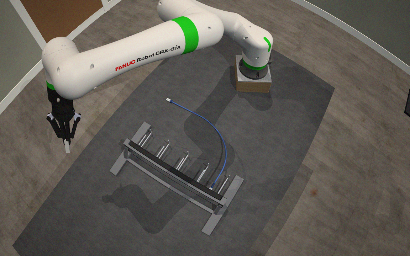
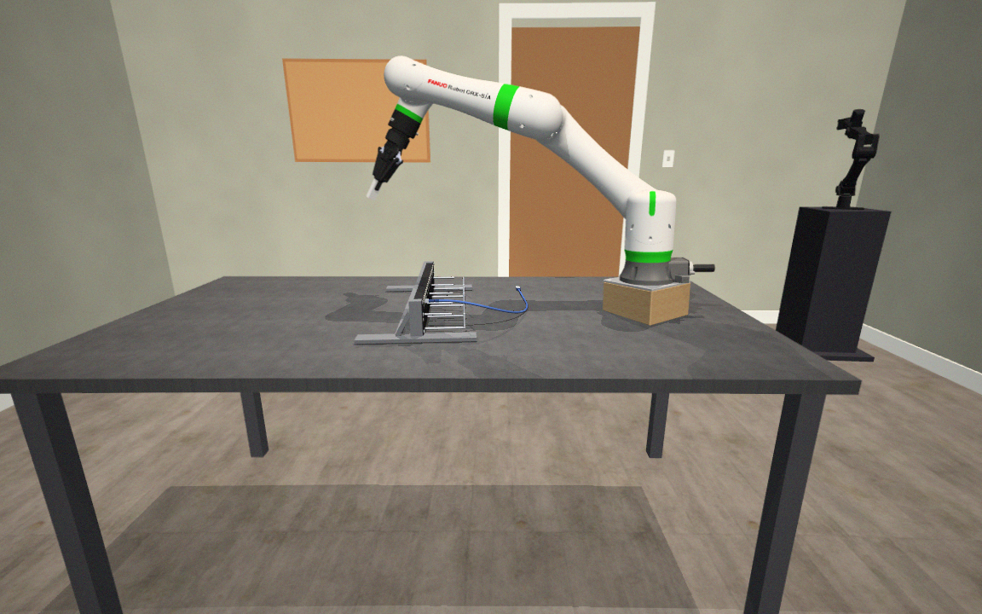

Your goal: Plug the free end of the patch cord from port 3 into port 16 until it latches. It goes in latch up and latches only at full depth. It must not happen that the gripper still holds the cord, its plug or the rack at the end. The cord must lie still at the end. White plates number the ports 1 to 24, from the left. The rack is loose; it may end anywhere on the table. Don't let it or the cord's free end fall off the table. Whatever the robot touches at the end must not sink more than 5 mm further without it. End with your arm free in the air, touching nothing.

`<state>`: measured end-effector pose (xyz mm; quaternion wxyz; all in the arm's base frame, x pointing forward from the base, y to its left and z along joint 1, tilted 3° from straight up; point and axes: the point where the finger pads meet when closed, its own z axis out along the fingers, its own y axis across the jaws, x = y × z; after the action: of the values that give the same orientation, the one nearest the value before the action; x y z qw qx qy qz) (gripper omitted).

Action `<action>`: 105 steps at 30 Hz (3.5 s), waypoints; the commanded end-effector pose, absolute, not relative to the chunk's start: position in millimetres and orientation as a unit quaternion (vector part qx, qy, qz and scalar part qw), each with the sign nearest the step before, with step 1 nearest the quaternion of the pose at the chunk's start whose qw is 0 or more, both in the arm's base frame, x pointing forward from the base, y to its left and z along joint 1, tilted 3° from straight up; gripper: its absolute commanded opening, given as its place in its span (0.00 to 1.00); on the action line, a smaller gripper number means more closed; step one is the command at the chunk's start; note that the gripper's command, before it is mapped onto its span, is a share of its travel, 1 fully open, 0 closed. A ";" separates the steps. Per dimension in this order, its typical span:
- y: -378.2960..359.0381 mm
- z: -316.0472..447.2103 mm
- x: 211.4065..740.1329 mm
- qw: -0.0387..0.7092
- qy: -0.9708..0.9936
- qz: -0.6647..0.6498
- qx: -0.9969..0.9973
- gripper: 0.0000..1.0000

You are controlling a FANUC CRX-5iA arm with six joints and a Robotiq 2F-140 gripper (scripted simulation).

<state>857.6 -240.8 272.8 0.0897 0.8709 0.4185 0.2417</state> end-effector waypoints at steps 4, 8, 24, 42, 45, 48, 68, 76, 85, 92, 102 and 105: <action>-245.5 249.2 815.1 0.078 0.494 0.176 0.848 0.00; -245.8 234.9 787.0 0.078 0.523 0.156 0.834 0.00; -241.8 184.7 684.3 0.072 0.603 0.100 0.788 0.00; -232.5 129.4 568.1 0.057 0.673 0.054 0.735 0.00; -230.5 119.5 547.3 0.054 0.684 0.047 0.726 0.00; -228.5 109.7 526.3 0.051 0.695 0.040 0.716 0.00; -213.5 46.5 391.3 0.028 0.758 0.003 0.651 0.00; -211.3 38.3 373.7 0.024 0.766 -0.001 0.643 0.00; -211.0 37.1 371.1 0.024 0.767 -0.002 0.642 0.00; -211.0 37.1 371.1 0.024 0.767 -0.002 0.642 0.00; -211.0 37.1 371.1 0.024 0.767 -0.002 0.642 0.00; -211.0 37.1 371.1 0.024 0.767 -0.002 0.642 0.00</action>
<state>371.0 -210.9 36.9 0.0236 0.6415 0.7668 -0.0020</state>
